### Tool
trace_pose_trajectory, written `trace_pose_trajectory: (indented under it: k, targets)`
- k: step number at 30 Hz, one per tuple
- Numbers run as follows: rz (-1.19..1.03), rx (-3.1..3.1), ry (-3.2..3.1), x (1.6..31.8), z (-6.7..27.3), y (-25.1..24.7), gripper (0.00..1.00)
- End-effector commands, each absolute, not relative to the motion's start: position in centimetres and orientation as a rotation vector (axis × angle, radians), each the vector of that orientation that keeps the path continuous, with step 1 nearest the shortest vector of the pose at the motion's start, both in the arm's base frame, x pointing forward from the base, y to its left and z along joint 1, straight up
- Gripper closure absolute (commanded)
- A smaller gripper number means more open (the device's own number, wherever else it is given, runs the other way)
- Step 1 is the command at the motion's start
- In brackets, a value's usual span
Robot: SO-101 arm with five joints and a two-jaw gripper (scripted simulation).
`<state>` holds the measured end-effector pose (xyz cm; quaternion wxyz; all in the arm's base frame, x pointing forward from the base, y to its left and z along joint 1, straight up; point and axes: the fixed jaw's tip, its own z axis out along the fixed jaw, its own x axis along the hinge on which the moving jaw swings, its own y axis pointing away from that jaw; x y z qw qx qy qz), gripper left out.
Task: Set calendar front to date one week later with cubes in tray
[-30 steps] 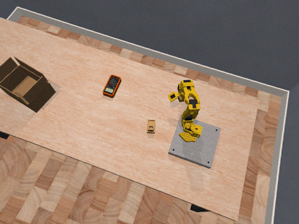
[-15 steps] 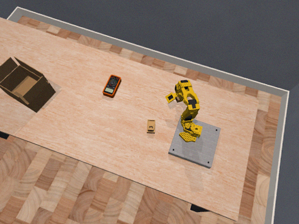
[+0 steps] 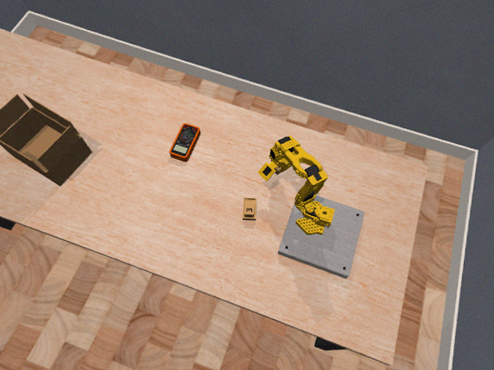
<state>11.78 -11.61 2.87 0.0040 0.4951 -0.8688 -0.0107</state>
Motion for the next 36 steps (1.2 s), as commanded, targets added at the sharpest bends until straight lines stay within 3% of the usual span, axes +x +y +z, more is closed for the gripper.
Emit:
trace_pose_trajectory:
  k: [1, 19, 36]
  targets:
    - [-0.029, 1.751, -2.599, 13.4, 3.1, -9.7, 1.00]
    - [-0.028, 2.364, -2.050, 16.4, 3.0, -1.7, 1.00]
    - [-0.027, 2.488, -1.894, 16.5, 3.0, 0.4, 1.00]
